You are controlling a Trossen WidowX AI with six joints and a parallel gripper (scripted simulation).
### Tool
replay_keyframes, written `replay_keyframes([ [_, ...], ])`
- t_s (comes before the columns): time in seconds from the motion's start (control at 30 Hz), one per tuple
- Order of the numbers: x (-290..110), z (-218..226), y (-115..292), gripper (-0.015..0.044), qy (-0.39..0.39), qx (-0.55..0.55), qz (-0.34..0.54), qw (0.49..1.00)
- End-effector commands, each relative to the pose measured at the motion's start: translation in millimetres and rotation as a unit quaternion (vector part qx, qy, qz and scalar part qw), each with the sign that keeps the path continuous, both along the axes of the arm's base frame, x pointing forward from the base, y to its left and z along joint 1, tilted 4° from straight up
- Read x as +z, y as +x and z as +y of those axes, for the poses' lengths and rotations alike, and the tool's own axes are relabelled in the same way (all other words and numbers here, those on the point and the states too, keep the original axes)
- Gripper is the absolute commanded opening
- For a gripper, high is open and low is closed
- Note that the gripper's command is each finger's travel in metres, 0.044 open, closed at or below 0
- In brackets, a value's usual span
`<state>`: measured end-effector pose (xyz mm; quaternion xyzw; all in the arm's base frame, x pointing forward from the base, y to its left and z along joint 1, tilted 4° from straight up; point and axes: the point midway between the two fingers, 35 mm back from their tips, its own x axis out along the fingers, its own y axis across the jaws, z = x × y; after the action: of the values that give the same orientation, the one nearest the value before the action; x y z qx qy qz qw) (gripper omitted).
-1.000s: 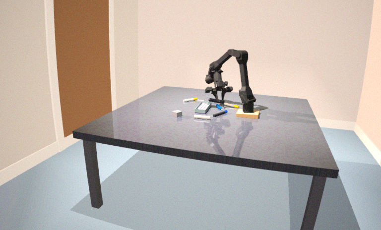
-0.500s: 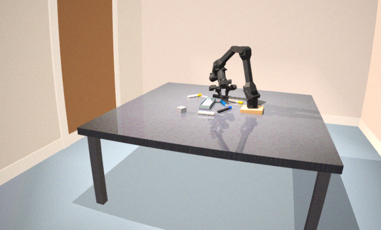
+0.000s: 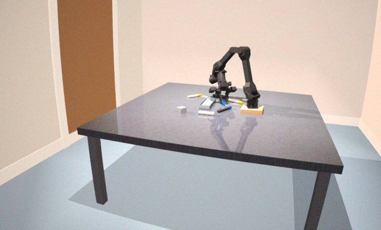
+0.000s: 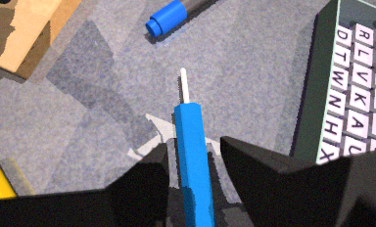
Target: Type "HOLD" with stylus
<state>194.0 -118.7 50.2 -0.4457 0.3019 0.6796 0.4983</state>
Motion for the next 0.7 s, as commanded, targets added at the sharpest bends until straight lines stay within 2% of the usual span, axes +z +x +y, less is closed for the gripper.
replay_keyframes([
  [0.0,-4,1,0,0.015,0.002,0.001,-0.001,1.0],
  [0.43,-15,0,0,0.015,0.002,0.001,-0.001,1.0],
  [0.57,-14,-1,1,0.0045,0.0,0.0,0.0,1.0],
  [0.67,-14,-1,1,0.0025,0.0,0.0,0.0,1.0],
])
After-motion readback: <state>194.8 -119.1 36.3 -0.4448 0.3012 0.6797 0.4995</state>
